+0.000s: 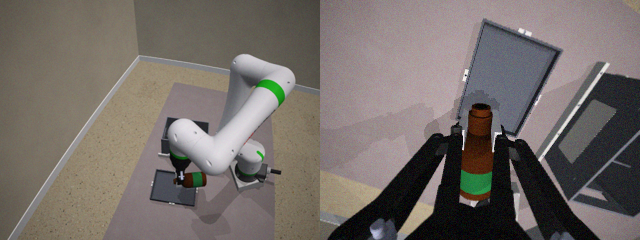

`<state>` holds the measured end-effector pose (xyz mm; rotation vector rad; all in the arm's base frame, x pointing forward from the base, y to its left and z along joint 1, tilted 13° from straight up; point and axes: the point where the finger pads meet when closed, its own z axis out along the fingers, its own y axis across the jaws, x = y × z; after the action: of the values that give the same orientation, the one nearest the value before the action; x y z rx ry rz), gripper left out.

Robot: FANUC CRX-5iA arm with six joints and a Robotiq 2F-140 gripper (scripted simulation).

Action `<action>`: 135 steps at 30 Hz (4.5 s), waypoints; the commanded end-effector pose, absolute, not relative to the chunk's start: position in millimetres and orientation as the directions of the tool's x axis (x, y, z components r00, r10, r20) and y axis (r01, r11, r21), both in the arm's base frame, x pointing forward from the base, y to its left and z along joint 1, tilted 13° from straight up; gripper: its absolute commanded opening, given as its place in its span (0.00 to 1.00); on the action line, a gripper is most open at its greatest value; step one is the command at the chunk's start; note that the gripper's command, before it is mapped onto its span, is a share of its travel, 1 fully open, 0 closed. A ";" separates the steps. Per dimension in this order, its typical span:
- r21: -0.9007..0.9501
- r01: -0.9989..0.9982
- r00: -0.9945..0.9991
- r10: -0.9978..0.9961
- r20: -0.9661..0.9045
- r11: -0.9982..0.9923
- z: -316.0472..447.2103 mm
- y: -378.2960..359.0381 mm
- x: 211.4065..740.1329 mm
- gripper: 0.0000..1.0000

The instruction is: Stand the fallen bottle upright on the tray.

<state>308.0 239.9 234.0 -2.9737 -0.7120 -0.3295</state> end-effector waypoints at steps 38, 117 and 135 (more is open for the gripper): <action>-0.050 0.307 0.932 0.289 0.217 -0.950 234.3 240.0 308.0 0.00; -0.123 -0.039 0.981 -0.062 0.186 -0.992 234.3 240.0 308.0 0.00; -0.124 -0.042 0.981 -0.064 0.186 -0.991 234.3 240.0 308.0 0.00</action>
<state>308.0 239.9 234.0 -3.0075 0.0806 -0.2873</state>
